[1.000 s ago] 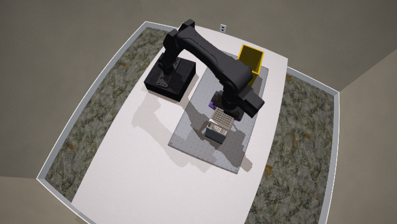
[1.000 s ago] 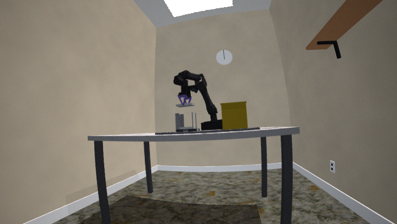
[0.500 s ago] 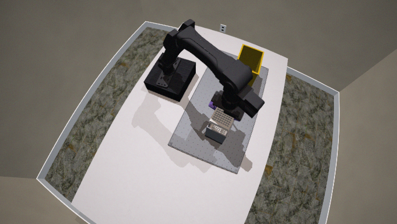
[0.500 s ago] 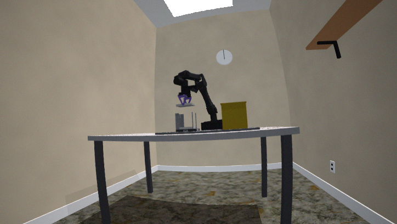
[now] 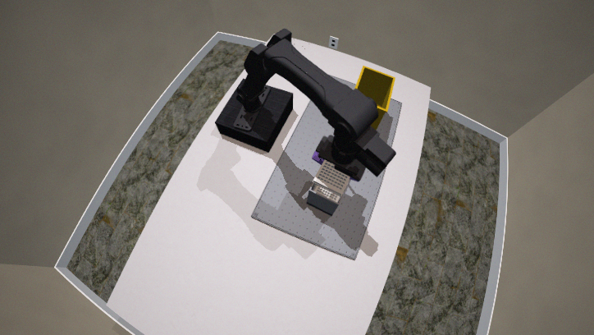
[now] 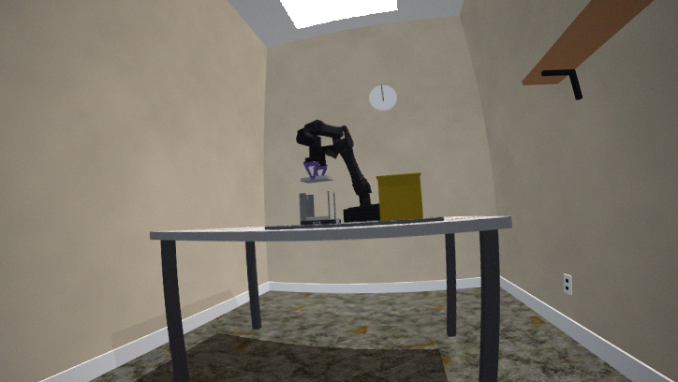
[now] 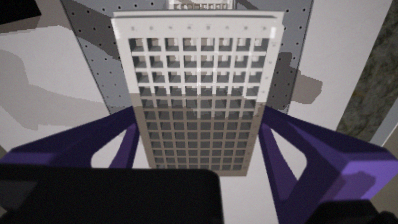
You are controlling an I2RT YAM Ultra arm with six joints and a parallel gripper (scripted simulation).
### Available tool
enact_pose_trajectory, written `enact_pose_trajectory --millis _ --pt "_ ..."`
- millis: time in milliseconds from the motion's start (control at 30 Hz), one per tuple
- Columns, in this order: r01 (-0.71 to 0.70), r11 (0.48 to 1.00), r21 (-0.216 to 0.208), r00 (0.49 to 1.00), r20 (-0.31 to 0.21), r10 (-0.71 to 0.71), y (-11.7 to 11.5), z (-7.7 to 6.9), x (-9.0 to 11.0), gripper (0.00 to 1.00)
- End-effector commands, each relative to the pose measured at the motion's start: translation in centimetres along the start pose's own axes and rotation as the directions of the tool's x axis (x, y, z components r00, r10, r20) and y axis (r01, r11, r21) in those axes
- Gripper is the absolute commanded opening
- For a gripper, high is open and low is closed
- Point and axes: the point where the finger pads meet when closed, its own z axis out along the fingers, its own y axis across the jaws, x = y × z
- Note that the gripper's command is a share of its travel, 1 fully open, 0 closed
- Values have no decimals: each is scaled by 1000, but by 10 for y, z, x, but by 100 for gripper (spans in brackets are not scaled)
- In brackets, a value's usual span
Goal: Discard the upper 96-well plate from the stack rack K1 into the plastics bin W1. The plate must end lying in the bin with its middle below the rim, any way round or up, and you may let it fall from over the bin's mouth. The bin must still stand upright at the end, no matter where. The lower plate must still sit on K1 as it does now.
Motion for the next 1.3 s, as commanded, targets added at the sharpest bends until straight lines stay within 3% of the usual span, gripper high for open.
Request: enact_pose_trajectory --millis 0,467,500,533,567,733,1267 --pt "8 1000 26 1000 -4 -8 -4 -13 -5 0" --pt "8 1000 26 1000 -4 -8 -4 -13 -5 0" --pt "50 998 44 999 -11 -49 -4 -20 -8 0" --pt "86 996 7 996 1 -86 4 -10 -14 0" --pt "115 993 14 993 -1 -115 2 -9 -17 0" --pt "102 994 29 995 -4 -102 -1 -9 -33 0" --pt "102 995 22 995 0 -102 2 -9 -80 0"
